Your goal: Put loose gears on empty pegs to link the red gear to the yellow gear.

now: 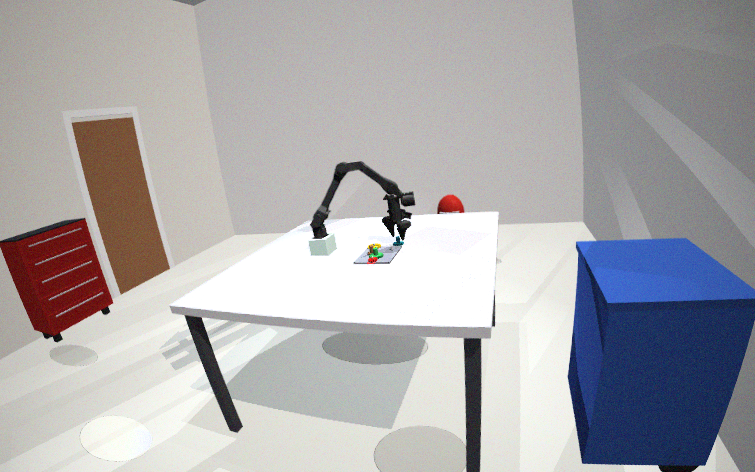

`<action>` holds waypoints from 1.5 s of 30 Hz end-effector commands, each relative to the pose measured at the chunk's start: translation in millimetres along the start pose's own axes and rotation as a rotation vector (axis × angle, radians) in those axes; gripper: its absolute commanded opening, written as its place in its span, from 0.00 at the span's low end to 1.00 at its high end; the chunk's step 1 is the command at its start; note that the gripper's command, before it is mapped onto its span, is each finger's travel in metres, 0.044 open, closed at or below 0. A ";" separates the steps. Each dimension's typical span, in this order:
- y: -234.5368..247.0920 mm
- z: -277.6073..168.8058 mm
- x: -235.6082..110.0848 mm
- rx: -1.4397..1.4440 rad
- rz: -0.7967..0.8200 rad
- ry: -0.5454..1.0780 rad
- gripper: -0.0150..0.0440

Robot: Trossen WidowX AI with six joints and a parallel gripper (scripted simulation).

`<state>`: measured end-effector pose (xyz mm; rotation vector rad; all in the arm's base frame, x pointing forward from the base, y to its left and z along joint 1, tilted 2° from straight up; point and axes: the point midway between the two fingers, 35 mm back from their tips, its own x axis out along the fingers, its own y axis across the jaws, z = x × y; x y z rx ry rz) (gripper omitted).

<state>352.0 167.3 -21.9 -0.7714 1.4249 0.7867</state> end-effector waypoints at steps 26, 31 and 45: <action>1.4 -1.0 2.8 -0.006 0.006 0.001 0.25; 0.3 1.1 -6.4 -0.006 0.006 0.001 0.25; -2.7 7.2 -44.3 -0.006 0.006 0.000 0.25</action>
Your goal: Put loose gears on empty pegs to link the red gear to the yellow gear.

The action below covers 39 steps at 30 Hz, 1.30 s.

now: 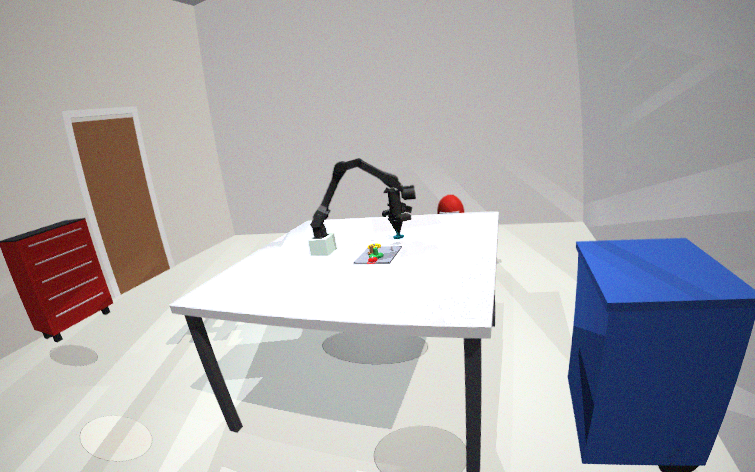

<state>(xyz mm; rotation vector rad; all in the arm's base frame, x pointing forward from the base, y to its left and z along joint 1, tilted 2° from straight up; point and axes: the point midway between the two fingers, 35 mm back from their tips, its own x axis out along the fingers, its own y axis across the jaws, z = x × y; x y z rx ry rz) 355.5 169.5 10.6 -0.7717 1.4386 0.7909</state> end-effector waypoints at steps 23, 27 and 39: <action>0.3 3.4 -75.1 -0.004 -0.003 -0.011 0.25; 1.3 2.3 -86.1 -0.005 -0.003 -0.011 0.25; 3.9 -1.4 -109.1 -0.005 -0.003 -0.010 0.25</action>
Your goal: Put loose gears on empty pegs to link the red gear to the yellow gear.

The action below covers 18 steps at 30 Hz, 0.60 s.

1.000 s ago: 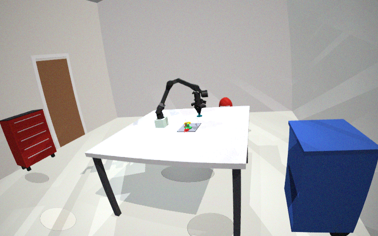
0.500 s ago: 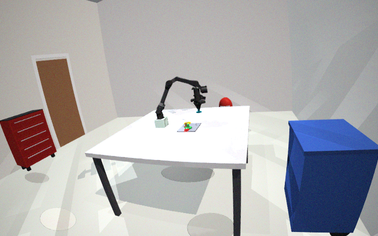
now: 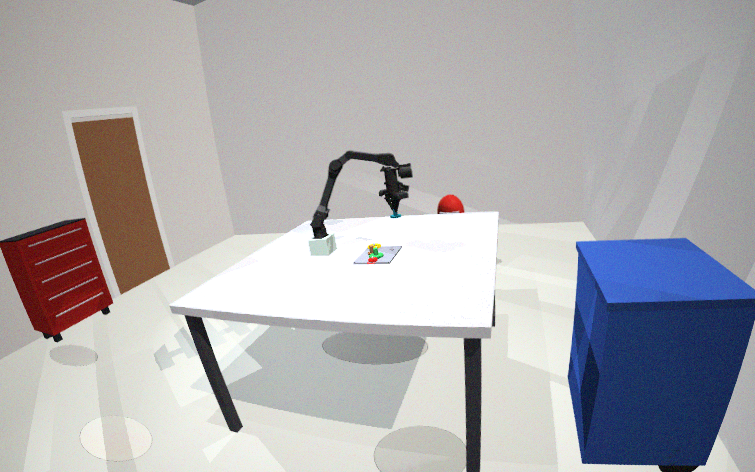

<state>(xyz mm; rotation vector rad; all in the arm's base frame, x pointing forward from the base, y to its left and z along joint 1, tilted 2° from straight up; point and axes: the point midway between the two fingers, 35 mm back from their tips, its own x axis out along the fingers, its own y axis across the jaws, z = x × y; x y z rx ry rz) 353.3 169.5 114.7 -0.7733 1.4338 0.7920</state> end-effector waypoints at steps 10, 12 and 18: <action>-5.6 -11.0 2.8 -0.003 -0.001 -0.006 0.25; -6.7 -13.5 4.6 -0.003 -0.001 -0.006 0.25; -10.0 -21.2 9.8 -0.003 -0.002 -0.005 0.25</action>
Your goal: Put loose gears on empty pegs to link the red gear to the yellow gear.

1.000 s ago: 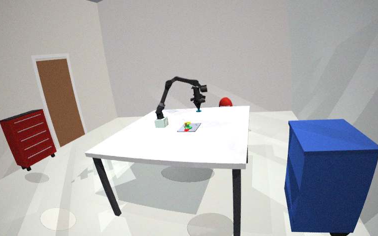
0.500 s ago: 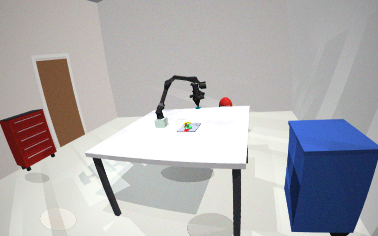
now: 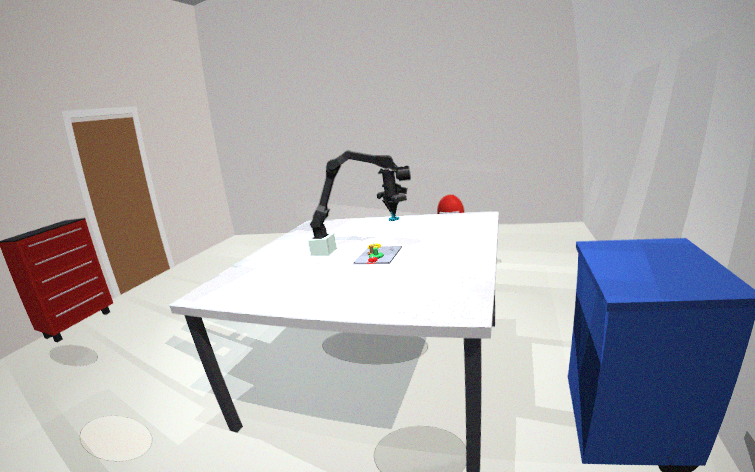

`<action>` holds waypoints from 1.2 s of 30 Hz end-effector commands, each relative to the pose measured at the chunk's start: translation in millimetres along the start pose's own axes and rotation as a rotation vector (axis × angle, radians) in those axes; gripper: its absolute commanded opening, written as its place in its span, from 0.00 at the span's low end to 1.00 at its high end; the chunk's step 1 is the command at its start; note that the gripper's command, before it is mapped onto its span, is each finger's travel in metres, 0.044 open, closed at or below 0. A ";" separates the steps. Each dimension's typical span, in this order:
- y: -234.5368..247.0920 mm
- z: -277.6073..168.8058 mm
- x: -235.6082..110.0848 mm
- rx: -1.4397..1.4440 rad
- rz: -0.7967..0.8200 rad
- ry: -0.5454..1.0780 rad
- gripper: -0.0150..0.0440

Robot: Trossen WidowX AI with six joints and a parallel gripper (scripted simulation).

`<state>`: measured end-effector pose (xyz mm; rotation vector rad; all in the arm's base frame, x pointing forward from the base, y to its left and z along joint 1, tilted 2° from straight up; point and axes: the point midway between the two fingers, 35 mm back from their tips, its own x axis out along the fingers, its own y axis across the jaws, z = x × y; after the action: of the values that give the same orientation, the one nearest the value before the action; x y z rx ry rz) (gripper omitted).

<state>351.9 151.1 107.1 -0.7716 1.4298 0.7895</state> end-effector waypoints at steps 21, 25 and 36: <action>-9.9 -33.3 21.1 -0.005 0.000 0.001 0.25; -11.1 -39.0 24.7 -0.005 0.000 0.002 0.25; -13.4 -54.8 34.7 -0.005 0.000 0.003 0.25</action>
<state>336.3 103.3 74.9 -0.7710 1.4316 0.7904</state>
